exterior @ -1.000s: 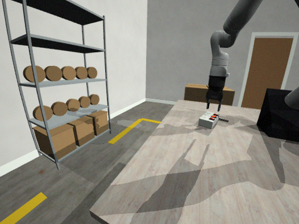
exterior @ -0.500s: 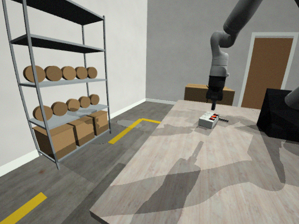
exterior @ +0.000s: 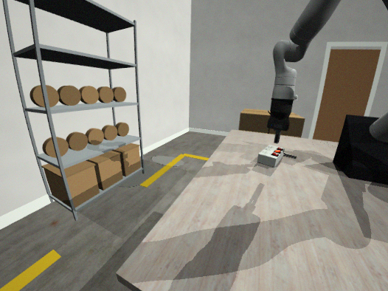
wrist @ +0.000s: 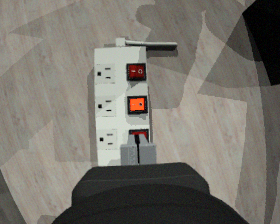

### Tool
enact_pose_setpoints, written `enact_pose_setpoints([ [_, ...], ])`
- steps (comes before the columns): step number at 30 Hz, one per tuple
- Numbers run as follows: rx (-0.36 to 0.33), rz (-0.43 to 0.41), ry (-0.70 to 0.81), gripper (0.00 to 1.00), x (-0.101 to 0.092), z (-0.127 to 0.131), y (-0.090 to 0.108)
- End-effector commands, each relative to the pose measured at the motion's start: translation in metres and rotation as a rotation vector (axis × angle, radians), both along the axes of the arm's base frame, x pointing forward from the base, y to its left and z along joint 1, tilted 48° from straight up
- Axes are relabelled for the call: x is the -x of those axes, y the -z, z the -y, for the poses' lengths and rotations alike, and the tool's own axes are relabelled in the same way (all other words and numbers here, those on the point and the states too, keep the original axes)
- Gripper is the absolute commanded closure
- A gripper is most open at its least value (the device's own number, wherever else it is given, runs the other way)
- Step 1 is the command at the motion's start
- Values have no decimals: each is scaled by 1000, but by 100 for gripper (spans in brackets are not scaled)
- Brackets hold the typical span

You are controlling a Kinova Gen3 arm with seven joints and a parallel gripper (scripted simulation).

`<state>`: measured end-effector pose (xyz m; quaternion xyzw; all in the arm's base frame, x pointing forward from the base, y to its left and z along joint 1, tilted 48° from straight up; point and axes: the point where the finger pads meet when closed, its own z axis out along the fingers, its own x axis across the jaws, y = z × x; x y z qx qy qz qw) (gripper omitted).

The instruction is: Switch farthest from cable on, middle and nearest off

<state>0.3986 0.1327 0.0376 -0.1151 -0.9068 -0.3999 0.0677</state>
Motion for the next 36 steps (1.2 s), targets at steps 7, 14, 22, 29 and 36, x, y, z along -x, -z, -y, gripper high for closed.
enact_pose_setpoints([
  [7, 0, 1, 1, 100, -1, 1, 0],
  [14, 0, 1, 1, 100, -1, 0, 0],
  [22, 1, 1, 2, 100, -1, -2, 2],
  [29, 1, 0, 2, 100, -1, -6, 6],
  [36, 1, 0, 2, 100, -1, -11, 10],
])
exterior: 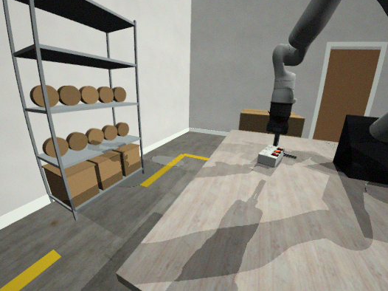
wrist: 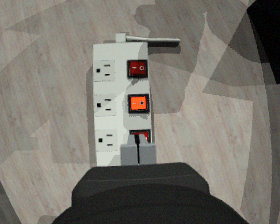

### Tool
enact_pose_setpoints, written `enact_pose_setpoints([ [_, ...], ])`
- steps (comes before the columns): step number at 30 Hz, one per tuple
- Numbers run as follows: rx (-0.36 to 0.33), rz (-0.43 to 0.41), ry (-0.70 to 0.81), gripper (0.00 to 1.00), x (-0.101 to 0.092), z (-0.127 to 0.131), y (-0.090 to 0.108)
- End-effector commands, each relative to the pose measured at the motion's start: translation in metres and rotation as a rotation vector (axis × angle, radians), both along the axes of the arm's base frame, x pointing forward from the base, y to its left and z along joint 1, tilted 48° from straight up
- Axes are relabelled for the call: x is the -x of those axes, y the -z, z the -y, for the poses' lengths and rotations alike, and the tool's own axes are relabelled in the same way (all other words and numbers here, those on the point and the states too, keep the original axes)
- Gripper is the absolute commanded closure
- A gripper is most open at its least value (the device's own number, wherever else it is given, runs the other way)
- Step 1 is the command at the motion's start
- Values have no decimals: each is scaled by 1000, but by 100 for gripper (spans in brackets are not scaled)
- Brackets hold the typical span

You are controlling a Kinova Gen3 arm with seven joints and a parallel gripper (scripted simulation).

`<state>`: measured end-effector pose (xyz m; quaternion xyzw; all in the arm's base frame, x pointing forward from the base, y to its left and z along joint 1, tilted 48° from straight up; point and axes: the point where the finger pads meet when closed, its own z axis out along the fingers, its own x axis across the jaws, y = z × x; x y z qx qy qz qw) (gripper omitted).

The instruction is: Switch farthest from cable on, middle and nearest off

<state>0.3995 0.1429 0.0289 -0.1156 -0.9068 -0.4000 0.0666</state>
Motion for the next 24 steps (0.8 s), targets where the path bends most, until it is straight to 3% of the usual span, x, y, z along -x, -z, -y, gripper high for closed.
enact_pose_setpoints([
  [1, 0, -1, 0, 100, 0, -2, 2],
  [24, 0, -1, 0, 100, 0, -19, 18],
])
